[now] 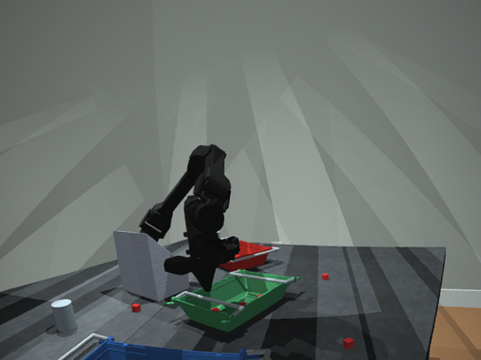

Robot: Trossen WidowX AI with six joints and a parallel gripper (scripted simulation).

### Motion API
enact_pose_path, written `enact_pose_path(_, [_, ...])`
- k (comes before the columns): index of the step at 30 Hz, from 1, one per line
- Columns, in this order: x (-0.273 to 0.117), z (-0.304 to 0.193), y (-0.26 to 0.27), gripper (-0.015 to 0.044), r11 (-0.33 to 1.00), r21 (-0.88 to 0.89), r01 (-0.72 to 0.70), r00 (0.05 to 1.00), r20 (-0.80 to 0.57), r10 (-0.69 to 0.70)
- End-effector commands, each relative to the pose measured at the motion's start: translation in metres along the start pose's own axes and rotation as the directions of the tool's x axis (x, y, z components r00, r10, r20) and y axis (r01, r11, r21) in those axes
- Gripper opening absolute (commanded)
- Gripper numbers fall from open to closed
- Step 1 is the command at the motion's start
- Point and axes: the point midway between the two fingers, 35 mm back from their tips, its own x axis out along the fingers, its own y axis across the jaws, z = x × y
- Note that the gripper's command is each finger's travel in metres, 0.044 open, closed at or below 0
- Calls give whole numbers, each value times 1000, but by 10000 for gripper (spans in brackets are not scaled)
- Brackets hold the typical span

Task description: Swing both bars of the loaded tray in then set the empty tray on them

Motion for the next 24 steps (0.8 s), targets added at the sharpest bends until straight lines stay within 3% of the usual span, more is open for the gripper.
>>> enact_pose_path(1, [0, 0, 0, 53, 1000, 0, 0, 1000, 0, 0])
enact_pose_path(8, [-13, 3, -1, 236, 1000, 10, 1, 1000, 3, -1])
enact_pose_path(16, [-126, 3, -2, 440, 996, 94, -1, 1000, 25, -1])
enact_pose_path(20, [-149, -3, 0, 440, 994, 111, -4, 1000, 29, 1])
enact_pose_path(21, [-117, 3, 1, 440, 996, 92, -4, 1000, 21, 2])
enact_pose_path(24, [-108, 5, 42, 440, 996, 80, 36, 999, -17, -35])
